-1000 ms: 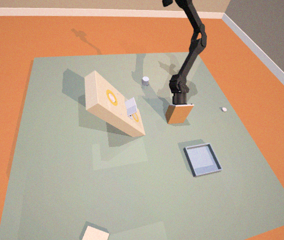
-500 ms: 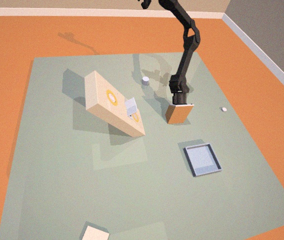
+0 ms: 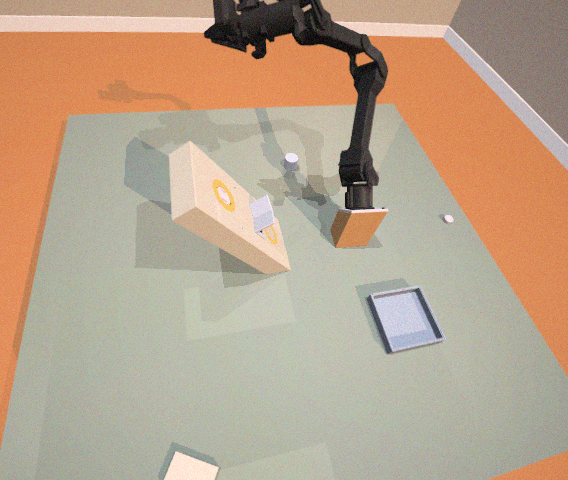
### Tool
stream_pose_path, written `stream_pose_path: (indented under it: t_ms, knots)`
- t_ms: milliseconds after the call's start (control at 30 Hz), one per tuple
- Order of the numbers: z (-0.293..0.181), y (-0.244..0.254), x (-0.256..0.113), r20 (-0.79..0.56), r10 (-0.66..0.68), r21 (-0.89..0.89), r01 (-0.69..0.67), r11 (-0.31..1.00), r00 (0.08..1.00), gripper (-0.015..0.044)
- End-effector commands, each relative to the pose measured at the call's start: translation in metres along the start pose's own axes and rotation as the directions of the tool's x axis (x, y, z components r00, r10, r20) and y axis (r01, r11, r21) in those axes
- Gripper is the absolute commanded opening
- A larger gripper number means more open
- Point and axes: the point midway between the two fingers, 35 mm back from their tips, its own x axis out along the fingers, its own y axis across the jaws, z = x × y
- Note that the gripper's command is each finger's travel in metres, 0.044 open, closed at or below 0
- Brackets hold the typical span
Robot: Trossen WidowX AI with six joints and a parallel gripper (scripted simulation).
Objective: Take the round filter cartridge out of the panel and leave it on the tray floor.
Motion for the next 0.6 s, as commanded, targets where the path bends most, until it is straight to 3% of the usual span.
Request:
stream_pose_path:
  t_ms: [0,267,467,567]
  knots:
    - [-0.067,0.031,-0.008,-0.092,0.064,-0.15,-0.077,0.986,0.994,0.0112]
    - [-0.192,0.053,-0.039,-0.262,0.117,-0.423,-0.223,0.878,0.958,0.0112]
    - [-0.282,0.036,-0.071,-0.378,0.105,-0.608,-0.333,0.721,0.92,0.0112]
    - [-0.303,0.028,-0.079,-0.403,0.095,-0.648,-0.357,0.673,0.91,0.0112]
